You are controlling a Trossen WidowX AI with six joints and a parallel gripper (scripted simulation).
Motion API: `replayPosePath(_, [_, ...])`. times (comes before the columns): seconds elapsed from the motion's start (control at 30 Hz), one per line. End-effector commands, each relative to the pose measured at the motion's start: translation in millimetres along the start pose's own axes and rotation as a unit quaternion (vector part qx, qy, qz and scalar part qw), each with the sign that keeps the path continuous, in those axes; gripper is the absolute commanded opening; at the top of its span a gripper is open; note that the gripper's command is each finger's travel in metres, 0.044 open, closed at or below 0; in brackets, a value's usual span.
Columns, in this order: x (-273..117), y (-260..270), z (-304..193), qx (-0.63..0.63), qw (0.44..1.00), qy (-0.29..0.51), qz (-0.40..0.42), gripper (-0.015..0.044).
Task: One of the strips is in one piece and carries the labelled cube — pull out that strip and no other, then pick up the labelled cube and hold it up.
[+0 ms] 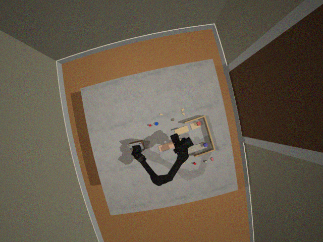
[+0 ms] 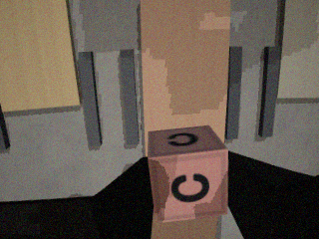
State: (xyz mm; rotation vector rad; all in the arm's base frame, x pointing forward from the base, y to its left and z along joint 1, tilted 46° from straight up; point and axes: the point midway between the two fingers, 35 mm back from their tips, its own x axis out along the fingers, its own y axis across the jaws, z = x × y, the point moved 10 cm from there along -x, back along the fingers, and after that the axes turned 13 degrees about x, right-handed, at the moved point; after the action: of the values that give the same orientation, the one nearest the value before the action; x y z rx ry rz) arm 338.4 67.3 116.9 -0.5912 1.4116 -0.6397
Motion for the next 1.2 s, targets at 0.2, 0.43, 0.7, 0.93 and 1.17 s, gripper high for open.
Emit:
replayPosePath(0.2, [-3,2,-38,0.003,1.000,-0.003,0.003,0.0000])
replayPosePath(0.43, [-18,2,-43,0.001,1.000,-0.003,0.004,0.0000])
replayPosePath(0.7, [-38,2,-44,0.003,1.000,-0.003,0.004,0.0000])
replayPosePath(0.93, [-38,2,-44,0.003,1.000,-0.003,0.004,0.0000])
replayPosePath(1.17, [-38,2,-44,0.003,1.000,-0.003,0.004,0.0000])
